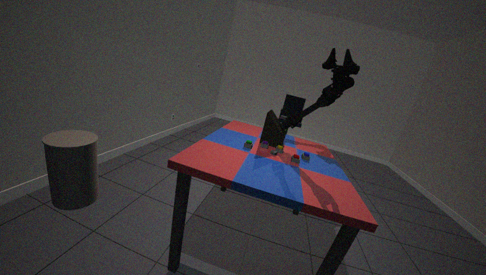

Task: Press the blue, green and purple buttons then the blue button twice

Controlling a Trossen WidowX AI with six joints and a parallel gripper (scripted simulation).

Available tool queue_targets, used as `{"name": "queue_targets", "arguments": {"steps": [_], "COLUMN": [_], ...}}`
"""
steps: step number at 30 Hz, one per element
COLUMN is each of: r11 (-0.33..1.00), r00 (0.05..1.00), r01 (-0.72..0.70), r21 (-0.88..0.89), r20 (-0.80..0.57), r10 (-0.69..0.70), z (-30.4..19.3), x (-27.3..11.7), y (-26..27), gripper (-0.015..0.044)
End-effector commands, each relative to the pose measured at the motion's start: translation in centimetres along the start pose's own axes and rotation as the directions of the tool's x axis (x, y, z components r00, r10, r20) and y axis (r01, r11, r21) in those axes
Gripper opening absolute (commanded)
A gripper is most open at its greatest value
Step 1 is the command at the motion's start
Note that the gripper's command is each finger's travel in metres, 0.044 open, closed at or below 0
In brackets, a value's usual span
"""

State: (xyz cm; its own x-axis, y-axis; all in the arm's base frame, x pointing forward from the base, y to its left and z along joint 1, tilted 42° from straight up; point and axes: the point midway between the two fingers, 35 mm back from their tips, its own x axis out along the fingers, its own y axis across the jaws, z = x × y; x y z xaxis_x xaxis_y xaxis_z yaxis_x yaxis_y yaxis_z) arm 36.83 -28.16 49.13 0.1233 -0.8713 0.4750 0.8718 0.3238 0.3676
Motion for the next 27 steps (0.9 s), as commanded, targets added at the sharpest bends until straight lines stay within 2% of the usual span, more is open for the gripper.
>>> {"name": "queue_targets", "arguments": {"steps": [1, 2, 4, 6, 7, 10, 14, 19, 27], "r11": [1.000, 0.997, 0.964, 0.890, 0.852, 0.789, 0.698, 0.579, 0.431], "r00": [1.000, 0.997, 0.959, 0.864, 0.811, 0.716, 0.562, 0.326, -0.114], "r01": [-0.016, -0.065, -0.248, -0.442, -0.512, -0.609, -0.716, -0.807, -0.819], "r21": [-0.008, -0.032, -0.093, -0.111, -0.104, -0.076, -0.012, 0.112, 0.380], "r20": [-0.009, -0.038, -0.161, -0.319, -0.383, -0.480, -0.602, -0.734, -0.843], "r10": [0.016, 0.064, 0.232, 0.389, 0.441, 0.506, 0.567, 0.596, 0.526], "z": [-0.1, -0.6, -2.6, -5.2, -6.2, -7.8, -9.7, -11.7, -13.2], "x": [-0.1, -0.5, -2.5, -5.7, -7.2, -9.7, -13.6, -19.3, -29.6], "y": [0.3, 1.0, 3.5, 5.6, 6.1, 6.7, 6.9, 6.1, 2.3], "gripper": [0.0400, 0.0400, 0.0400, 0.0400, 0.0400, 0.0400, 0.0400, 0.0400, 0.0400]}}
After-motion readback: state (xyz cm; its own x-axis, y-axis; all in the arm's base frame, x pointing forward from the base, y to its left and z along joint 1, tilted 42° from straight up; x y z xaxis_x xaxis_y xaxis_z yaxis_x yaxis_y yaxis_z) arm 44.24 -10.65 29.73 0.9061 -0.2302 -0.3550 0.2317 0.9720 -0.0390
